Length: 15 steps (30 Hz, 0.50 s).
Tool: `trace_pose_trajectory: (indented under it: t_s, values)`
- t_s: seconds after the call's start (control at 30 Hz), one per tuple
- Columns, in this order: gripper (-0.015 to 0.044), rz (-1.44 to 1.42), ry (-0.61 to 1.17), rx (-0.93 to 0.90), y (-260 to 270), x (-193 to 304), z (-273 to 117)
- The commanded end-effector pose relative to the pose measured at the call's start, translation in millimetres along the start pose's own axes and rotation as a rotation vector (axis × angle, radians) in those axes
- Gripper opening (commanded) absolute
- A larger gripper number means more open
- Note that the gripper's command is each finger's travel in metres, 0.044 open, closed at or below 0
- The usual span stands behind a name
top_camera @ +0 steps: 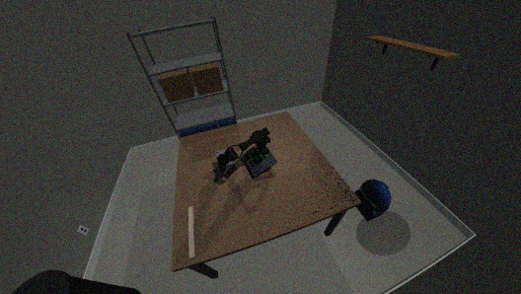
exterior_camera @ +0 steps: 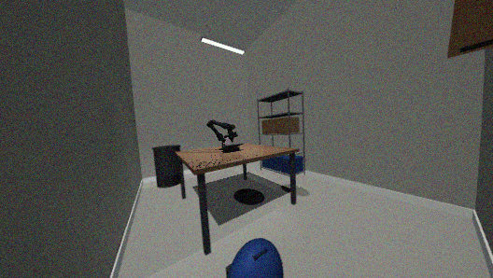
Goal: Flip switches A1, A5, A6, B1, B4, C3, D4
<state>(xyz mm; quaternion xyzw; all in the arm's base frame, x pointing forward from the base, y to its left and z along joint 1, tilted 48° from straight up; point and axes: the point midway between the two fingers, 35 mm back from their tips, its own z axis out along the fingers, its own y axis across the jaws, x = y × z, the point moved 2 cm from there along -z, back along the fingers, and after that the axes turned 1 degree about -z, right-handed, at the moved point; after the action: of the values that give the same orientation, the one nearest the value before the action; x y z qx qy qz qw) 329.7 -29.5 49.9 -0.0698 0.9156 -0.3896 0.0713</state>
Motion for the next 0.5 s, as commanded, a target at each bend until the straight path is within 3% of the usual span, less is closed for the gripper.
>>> trace_pose_trajectory:
  t_s: [0.0, 0.47]
  values:
    - [0.0000, -0.014, 0.014, -0.001, 2.8, 3.9, 6.6]
    - [0.0000, -0.014, 0.014, -0.001, 2.8, 3.6, 20.7]
